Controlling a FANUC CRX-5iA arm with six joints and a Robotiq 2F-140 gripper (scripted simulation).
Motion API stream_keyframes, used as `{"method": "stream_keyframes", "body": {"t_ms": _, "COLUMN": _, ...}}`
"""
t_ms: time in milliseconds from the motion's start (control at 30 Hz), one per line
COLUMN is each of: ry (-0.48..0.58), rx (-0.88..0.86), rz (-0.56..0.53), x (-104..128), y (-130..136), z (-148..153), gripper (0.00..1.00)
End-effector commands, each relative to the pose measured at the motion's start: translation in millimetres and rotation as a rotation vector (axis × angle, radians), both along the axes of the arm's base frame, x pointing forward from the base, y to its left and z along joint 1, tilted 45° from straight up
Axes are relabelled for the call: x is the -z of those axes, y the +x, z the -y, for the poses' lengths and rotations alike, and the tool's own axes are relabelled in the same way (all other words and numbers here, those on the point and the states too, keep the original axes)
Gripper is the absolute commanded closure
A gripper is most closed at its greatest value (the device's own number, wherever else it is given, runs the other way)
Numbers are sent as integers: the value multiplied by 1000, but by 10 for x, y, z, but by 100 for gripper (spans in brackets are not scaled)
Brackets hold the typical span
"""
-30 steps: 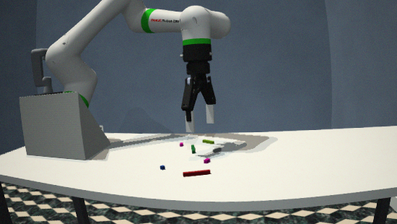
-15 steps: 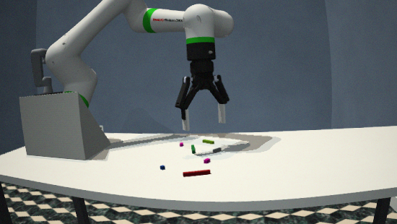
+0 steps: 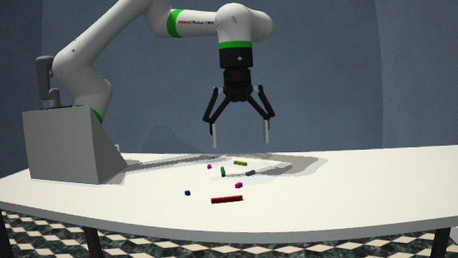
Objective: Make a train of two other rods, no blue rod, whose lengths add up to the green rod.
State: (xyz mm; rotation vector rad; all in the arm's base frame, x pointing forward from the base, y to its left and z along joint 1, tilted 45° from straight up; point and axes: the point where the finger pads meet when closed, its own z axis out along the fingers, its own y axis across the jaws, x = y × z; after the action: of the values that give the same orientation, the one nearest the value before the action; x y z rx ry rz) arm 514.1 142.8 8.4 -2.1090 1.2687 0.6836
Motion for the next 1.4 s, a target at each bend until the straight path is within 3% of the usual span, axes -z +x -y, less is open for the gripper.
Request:
{"method": "stream_keyframes", "body": {"t_ms": 0, "ry": -28, "rx": 114, "rz": -120, "x": 1, "y": 46, "z": 12, "gripper": 0}}
{"method": "stream_keyframes", "body": {"t_ms": 267, "ry": -63, "rx": 294, "rz": -299, "x": 6, "y": 117, "z": 30, "gripper": 0}}
{"method": "stream_keyframes", "body": {"t_ms": 333, "ry": -63, "rx": 294, "rz": -299, "x": 6, "y": 117, "z": 30, "gripper": 0}}
{"method": "stream_keyframes", "body": {"t_ms": 400, "ry": -78, "rx": 378, "rz": -382, "x": 8, "y": 150, "z": 38, "gripper": 0}}
{"method": "stream_keyframes", "body": {"t_ms": 833, "ry": -131, "rx": 658, "rz": -660, "x": 17, "y": 258, "z": 66, "gripper": 0}}
{"method": "stream_keyframes", "body": {"t_ms": 1167, "ry": -138, "rx": 697, "rz": -698, "x": 19, "y": 272, "z": 71, "gripper": 0}}
{"method": "stream_keyframes", "body": {"t_ms": 1200, "ry": -138, "rx": 697, "rz": -698, "x": 19, "y": 272, "z": 71, "gripper": 85}}
{"method": "stream_keyframes", "body": {"t_ms": 1367, "ry": -138, "rx": 697, "rz": -698, "x": 19, "y": 272, "z": 71, "gripper": 85}}
